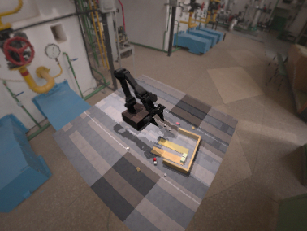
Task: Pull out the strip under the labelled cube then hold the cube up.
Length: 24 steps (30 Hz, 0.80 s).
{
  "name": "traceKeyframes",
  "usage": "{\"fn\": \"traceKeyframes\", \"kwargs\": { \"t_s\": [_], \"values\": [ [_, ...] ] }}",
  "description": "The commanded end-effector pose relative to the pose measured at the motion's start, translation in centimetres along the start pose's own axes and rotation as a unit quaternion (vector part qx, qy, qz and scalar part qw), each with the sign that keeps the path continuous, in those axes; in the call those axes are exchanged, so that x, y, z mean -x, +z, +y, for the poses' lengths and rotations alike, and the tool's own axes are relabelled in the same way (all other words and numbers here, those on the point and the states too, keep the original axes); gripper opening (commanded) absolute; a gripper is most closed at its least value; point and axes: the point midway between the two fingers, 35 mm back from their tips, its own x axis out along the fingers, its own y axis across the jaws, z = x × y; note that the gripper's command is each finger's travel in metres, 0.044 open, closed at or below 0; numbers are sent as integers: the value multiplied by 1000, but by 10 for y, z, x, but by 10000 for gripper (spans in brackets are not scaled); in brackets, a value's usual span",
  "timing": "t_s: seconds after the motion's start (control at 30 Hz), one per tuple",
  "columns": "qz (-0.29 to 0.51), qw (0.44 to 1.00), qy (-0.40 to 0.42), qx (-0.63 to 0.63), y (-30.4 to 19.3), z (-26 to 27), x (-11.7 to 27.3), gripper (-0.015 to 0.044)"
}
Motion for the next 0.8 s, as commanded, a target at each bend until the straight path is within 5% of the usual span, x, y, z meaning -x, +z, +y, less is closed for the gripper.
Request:
{"fn": "traceKeyframes", "kwargs": {
  "t_s": [0.0, 0.27, 0.57, 0.77],
  "values": [
    [72, 997, -10, 27, 5, -16, -21, 216],
    [236, 968, 0, 80, 1, -57, -71, 6],
    [400, 907, 63, 117, -34, -104, -120, 0],
    [411, 901, 70, 119, -37, -107, -124, 0]
  ]
}}
